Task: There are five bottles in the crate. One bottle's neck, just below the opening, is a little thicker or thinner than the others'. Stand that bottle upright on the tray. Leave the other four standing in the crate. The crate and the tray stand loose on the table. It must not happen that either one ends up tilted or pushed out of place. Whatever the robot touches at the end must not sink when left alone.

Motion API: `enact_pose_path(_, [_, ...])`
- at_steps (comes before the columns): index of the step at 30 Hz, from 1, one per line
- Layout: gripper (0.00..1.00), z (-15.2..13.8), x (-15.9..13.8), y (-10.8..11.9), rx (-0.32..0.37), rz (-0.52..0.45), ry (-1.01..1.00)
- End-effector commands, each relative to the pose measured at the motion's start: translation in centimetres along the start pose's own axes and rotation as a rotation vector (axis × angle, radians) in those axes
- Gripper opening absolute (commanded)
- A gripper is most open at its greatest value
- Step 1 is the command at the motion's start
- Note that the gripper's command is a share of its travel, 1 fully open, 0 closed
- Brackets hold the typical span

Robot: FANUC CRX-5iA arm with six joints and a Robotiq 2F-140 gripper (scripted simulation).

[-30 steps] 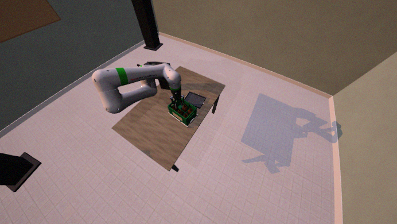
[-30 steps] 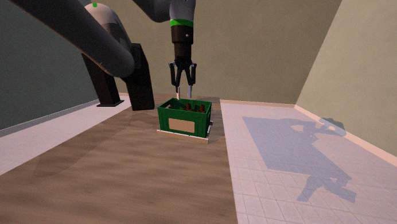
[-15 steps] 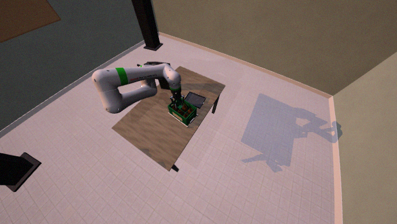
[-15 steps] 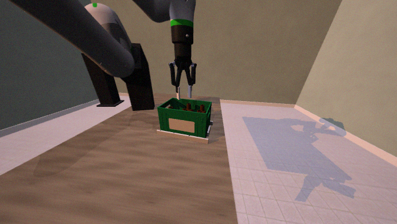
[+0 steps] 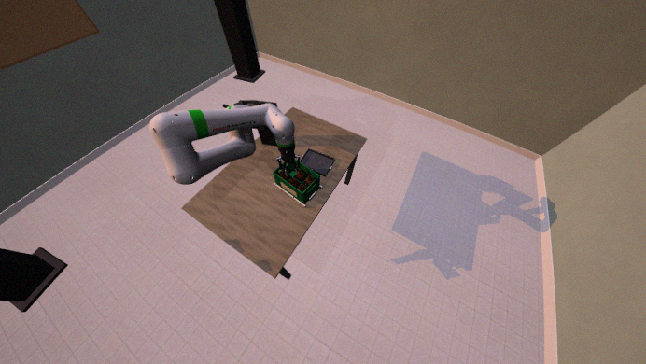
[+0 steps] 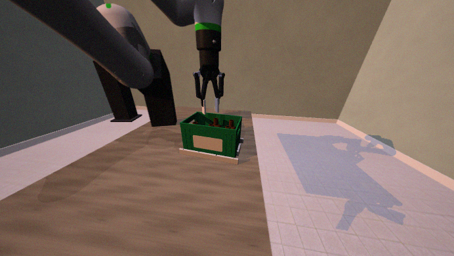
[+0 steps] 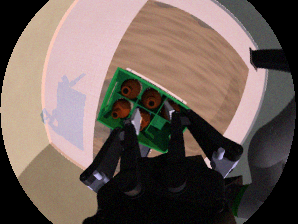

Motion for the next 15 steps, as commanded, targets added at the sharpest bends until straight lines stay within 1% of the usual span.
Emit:
enact_pose_path(1, [0.44, 0.0, 0.0, -0.1, 0.001, 0.001, 0.0])
enact_pose_path(15, [0.44, 0.0, 0.0, -1.4, 0.001, 0.001, 0.0])
Point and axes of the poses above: the point where the finger pads meet when closed, its own y axis back along the fingers, its own z axis across the jaws, x = y × z, the point moved 10 cm from there along y, back along the fingers, and after that the axes turned 9 degrees about y, right-handed, at the moved point
